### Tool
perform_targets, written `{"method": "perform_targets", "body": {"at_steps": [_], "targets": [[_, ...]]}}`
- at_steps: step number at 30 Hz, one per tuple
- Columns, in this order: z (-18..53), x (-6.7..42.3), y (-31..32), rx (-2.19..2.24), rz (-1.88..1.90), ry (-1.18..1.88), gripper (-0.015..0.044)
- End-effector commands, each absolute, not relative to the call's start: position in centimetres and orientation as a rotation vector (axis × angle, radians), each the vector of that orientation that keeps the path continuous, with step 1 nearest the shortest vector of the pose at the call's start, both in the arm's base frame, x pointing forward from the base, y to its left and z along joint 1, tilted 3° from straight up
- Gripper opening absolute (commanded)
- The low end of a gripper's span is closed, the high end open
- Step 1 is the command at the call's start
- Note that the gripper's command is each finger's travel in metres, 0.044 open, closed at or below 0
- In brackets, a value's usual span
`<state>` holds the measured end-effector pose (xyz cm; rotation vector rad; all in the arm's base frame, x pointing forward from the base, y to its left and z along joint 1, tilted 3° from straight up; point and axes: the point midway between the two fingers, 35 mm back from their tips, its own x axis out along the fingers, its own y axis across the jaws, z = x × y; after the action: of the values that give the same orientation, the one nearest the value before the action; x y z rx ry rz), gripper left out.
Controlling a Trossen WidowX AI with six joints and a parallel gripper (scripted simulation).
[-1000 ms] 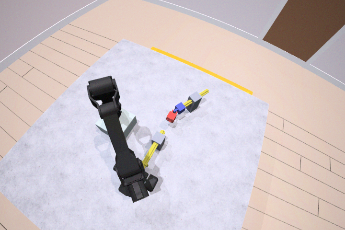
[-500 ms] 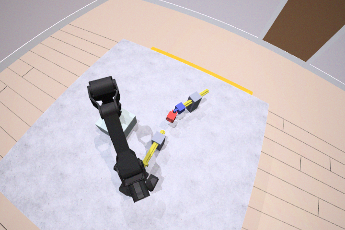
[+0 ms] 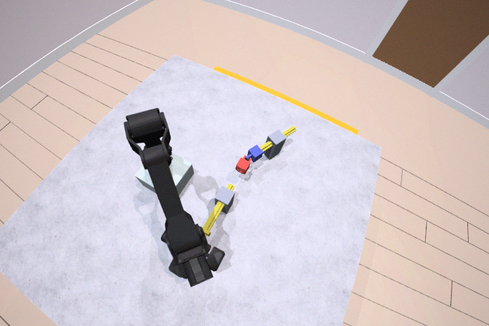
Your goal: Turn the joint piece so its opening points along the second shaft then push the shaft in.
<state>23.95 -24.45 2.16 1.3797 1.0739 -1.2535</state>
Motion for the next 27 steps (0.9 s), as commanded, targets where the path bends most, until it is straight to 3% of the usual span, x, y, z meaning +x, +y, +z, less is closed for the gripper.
{"method": "perform_targets", "body": {"at_steps": [1,27], "targets": [[2.2,24.0,-24.2,1.379,-1.255,1.076,0.0],[2.2,24.7,-20.3,1.377,-1.267,1.092,0.0]]}}
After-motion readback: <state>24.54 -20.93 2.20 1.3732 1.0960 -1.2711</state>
